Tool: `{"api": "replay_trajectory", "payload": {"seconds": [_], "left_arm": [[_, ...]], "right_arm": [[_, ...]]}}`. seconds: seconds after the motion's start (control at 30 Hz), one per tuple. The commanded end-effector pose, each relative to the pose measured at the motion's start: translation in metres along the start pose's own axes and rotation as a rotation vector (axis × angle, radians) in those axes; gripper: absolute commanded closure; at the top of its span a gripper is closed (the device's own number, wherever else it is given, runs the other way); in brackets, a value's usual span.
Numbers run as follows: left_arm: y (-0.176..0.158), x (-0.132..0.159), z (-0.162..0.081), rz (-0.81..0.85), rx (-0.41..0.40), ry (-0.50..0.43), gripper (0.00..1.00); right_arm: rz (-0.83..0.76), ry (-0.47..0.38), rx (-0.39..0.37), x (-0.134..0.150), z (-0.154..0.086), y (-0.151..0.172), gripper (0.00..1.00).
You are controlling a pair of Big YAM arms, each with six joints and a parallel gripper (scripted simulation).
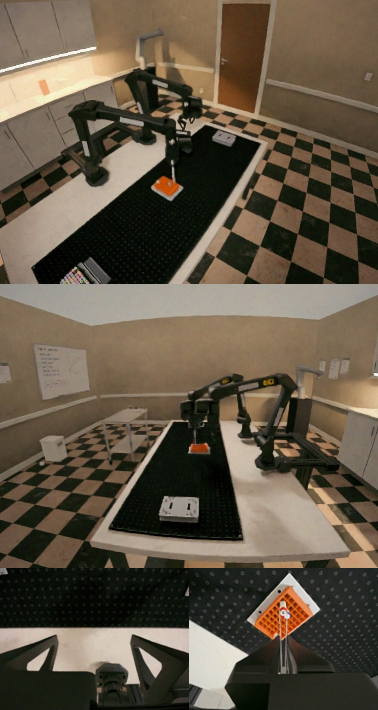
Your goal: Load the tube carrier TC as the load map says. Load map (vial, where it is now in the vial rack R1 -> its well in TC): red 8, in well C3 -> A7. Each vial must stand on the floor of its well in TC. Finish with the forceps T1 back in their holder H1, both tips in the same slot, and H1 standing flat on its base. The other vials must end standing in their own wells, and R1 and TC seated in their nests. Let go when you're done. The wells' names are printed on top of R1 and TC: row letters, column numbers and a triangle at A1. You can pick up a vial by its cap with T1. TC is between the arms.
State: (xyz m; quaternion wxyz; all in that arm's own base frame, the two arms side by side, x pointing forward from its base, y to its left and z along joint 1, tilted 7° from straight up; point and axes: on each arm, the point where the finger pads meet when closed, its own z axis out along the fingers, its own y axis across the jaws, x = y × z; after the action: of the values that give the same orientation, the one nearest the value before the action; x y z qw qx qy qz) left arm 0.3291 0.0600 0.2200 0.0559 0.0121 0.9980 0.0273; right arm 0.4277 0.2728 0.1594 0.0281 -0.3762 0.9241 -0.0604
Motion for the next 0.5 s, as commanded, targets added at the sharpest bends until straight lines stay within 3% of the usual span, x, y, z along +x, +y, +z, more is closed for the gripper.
{"api": "replay_trajectory", "payload": {"seconds": [0.0,0.47], "left_arm": [[0.0049,-0.0197,-0.0172,0.010,-0.005,-0.032,0.00],[0.0049,-0.0197,-0.0172,0.010,-0.005,-0.032,0.00]], "right_arm": [[-0.002,0.004,0.004,0.0000,0.0069,-0.0040,0.91],[-0.003,0.004,0.005,0.0001,0.0079,-0.0040,0.91]]}}
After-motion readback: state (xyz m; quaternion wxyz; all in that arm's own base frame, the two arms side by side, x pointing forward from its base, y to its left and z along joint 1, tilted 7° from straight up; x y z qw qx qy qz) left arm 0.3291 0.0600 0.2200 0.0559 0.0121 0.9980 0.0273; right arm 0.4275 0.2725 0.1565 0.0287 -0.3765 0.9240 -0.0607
